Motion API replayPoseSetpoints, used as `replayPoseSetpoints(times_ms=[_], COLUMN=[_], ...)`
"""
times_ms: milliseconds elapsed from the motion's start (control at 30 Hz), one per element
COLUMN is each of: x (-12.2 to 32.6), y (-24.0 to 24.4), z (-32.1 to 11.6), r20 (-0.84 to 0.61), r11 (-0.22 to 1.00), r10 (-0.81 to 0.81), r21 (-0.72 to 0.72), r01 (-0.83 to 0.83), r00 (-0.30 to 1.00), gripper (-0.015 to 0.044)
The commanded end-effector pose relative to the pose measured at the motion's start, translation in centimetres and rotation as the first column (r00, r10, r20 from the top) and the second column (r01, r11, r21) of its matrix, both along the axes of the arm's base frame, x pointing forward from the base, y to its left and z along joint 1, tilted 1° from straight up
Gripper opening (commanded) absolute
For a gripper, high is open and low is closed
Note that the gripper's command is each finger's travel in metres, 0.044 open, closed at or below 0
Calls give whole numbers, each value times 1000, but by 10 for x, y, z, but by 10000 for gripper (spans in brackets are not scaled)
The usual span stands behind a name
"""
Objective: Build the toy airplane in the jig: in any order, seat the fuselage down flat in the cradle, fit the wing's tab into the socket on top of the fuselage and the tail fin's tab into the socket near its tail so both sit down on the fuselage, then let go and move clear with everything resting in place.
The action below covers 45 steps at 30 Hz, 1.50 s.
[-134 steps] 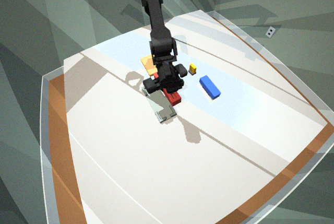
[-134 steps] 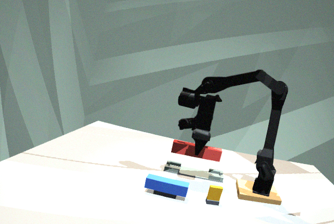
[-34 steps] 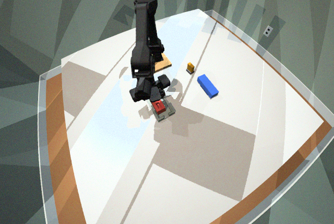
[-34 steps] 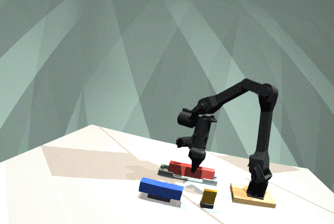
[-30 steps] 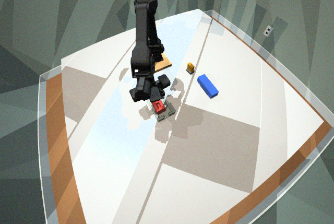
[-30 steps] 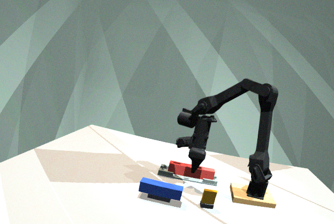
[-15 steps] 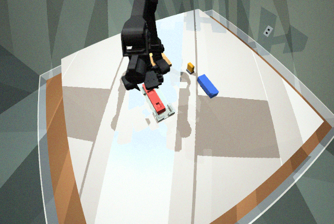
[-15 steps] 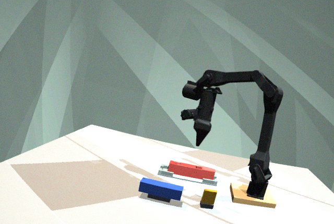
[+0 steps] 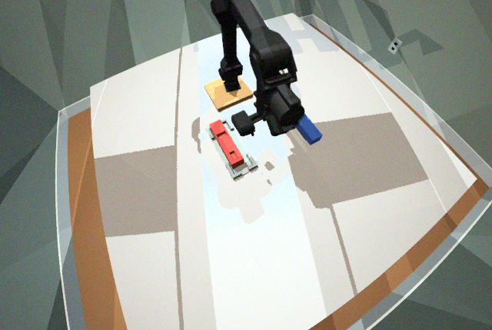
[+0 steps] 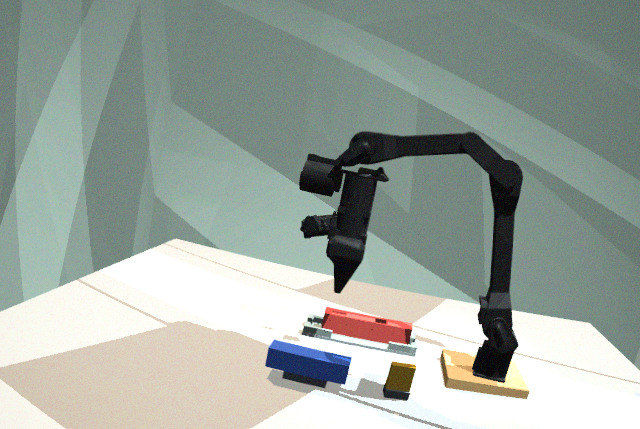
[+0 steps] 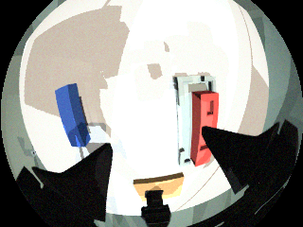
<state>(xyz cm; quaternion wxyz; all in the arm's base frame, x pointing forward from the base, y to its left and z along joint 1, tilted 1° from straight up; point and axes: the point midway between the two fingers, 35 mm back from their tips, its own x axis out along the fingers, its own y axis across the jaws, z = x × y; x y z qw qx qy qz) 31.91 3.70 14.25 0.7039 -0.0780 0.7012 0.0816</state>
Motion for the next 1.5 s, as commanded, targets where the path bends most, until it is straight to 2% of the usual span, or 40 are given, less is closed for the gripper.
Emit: replayPoseSetpoints(times_ms=[0,267,500,633,867,1467], x=[3,-20,-21,-21,-21,-20], y=[65,165,167,167,167,168], z=[-3,-9,-11,-42,-58,-83], r20=[9,2,2,2,2,2], r11=[1000,999,999,999,999,999], r10=[21,-31,-33,-33,-33,-34], r21=[15,9,9,9,9,9], r01=[-21,31,33,33,33,34], r00=[1000,1000,999,999,999,999], gripper=[440,440,440,440,440,440])
